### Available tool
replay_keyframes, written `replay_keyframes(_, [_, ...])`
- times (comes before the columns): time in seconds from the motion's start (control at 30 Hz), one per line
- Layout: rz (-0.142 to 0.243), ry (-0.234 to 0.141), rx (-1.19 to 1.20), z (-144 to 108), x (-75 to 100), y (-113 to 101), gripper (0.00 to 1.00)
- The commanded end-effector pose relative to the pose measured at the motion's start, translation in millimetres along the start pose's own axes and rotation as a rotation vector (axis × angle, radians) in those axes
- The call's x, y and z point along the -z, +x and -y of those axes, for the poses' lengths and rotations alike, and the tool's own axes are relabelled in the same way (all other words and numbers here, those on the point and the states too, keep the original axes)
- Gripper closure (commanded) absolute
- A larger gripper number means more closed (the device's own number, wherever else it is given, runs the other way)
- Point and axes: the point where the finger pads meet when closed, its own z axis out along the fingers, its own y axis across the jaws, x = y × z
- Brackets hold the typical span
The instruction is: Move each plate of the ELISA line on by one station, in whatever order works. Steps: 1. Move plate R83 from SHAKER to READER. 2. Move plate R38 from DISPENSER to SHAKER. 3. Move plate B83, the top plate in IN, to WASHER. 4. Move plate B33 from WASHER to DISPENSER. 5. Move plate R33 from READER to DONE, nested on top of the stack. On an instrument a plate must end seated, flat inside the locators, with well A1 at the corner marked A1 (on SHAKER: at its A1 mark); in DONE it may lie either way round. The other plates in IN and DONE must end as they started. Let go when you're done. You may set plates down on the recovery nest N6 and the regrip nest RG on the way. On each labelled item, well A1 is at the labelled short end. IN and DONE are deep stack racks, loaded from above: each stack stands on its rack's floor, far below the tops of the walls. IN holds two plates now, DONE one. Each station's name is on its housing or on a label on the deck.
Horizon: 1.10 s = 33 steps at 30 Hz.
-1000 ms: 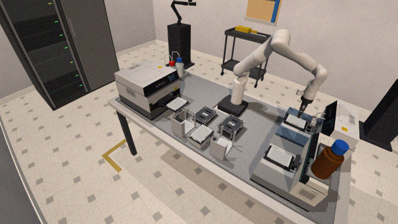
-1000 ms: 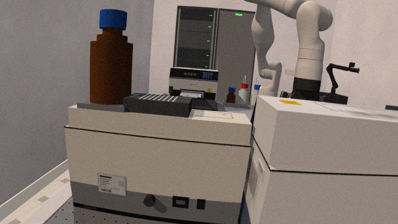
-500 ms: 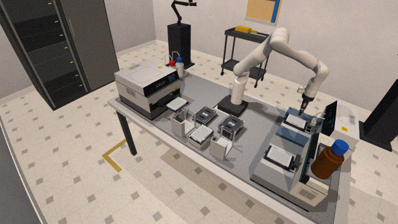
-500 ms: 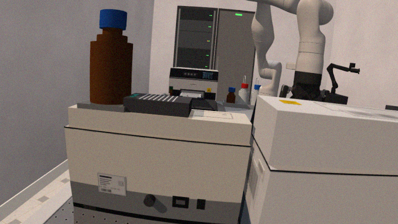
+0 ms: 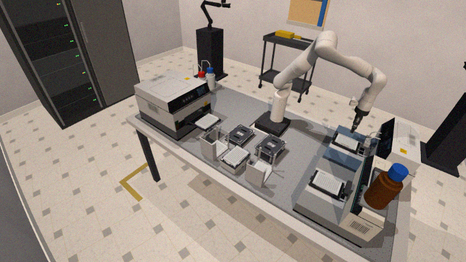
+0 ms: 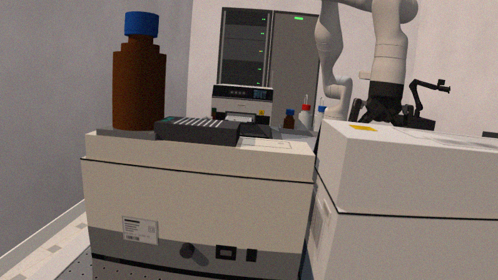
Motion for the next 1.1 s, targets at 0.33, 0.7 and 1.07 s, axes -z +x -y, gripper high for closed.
replay_keyframes(0.33, [0.004,0.003,0.006,2,19.2,-1,0.0])
replay_keyframes(0.7, [0.005,0.002,0.001,0,17.0,-1,0.0])
replay_keyframes(1.07, [0.005,0.002,0.001,0,17.0,-1,0.0])
